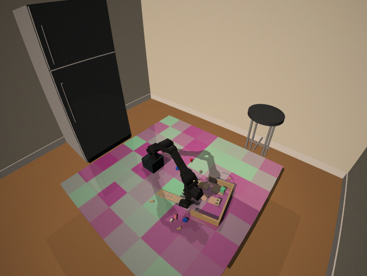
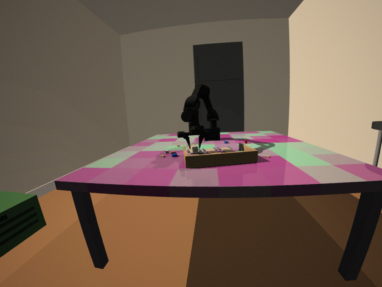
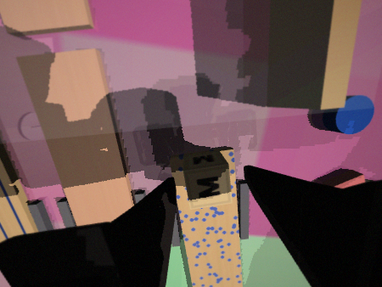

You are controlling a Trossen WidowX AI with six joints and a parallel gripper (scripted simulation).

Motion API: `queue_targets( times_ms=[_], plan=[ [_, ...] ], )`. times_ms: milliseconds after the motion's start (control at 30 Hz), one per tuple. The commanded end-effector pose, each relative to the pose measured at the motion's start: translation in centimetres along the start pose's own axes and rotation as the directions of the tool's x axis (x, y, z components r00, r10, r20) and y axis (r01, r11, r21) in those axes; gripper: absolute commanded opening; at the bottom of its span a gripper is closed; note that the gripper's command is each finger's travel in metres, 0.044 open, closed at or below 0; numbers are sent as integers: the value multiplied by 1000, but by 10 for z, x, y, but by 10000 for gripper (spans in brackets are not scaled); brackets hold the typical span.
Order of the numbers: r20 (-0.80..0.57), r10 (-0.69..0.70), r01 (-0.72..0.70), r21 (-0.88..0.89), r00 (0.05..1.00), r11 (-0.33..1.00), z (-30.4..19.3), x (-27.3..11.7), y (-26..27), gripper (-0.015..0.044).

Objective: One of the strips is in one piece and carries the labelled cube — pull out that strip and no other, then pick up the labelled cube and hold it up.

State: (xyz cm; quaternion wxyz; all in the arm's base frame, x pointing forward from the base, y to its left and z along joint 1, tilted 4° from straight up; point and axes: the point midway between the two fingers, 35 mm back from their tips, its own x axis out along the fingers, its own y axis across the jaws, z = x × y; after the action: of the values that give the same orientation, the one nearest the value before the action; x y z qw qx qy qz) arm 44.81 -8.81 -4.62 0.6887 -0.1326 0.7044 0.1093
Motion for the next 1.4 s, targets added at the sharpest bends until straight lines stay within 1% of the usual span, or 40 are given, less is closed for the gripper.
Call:
queue_targets(
  times_ms=[0,333,433,733,867,900,1367],
  plan=[
    [-9,7,-7,3,1000,1000,-3,9,2,250],
    [-9,7,-7,3,1000,1000,-3,17,2,250],
    [-5,3,-3,1,1000,1000,-2,14,1,171],
    [-5,3,-3,1,1000,1000,-2,14,1,111],
    [-6,3,-3,1,1000,1000,-3,13,2,6],
    [-6,4,-4,1,1000,1000,-5,11,3,0],
    [-11,8,-8,2,1000,1000,-43,-21,25,0]
  ],
)
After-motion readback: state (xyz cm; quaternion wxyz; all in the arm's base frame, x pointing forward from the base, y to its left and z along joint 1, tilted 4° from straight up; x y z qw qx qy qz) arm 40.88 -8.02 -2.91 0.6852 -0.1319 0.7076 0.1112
